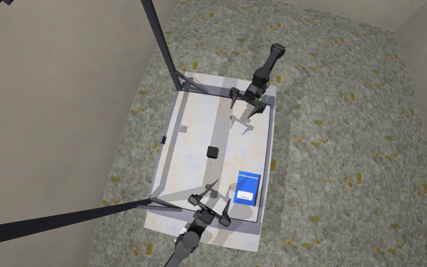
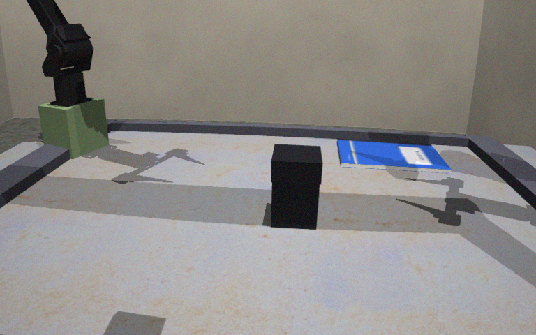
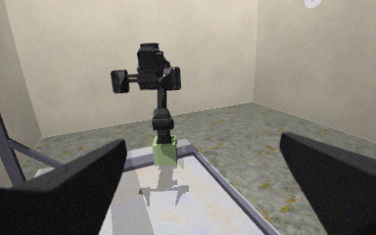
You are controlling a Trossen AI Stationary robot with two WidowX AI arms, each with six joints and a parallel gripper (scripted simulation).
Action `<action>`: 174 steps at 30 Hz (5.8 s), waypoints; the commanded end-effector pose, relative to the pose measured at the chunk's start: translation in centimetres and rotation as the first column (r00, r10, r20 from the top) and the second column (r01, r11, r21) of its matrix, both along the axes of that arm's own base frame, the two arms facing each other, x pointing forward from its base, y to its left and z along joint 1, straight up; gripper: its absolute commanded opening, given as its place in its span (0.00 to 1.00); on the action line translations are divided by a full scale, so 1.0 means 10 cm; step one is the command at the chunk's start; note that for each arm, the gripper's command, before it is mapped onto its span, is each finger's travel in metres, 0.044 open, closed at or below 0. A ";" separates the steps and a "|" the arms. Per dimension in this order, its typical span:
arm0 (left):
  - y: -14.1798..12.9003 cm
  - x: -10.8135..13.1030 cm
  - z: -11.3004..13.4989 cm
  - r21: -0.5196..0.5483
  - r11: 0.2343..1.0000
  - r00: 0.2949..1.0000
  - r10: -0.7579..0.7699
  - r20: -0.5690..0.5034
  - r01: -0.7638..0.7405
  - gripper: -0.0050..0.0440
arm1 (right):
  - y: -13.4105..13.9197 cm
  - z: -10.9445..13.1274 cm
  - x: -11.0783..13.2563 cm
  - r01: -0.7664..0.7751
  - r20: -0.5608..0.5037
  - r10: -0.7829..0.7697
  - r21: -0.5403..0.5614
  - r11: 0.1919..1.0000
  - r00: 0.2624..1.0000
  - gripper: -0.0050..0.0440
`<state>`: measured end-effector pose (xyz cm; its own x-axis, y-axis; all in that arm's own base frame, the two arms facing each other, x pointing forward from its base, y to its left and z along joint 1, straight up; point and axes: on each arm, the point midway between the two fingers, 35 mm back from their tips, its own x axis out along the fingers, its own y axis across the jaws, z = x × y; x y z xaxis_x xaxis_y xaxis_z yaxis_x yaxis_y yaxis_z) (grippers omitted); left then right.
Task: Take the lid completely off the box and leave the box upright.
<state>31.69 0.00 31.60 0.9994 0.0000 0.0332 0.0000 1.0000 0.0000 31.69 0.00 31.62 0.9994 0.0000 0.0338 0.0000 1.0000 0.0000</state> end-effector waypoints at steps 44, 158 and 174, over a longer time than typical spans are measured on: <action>-0.44 1.09 -1.50 -0.081 0.969 0.676 0.101 -0.730 -0.233 0.96 | 0.80 -1.92 0.77 -0.244 -0.293 0.224 -0.032 0.969 0.929 1.00; -0.59 1.89 -2.99 -0.017 0.931 0.244 0.077 -0.967 -0.364 0.96 | 1.61 -3.76 1.92 -0.391 -0.506 0.336 -0.003 0.920 0.795 0.77; -0.59 1.89 -2.99 -0.017 0.931 0.244 0.077 -0.967 -0.364 0.88 | 1.61 -3.76 1.92 -0.391 -0.506 0.336 -0.003 0.920 0.795 0.49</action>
<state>50.17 -5.86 0.45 0.2450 0.0949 -0.9649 -0.3656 0.9308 -0.0013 50.39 15.82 -6.47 0.8032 0.3400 -0.4891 -0.3919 0.9200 -0.0039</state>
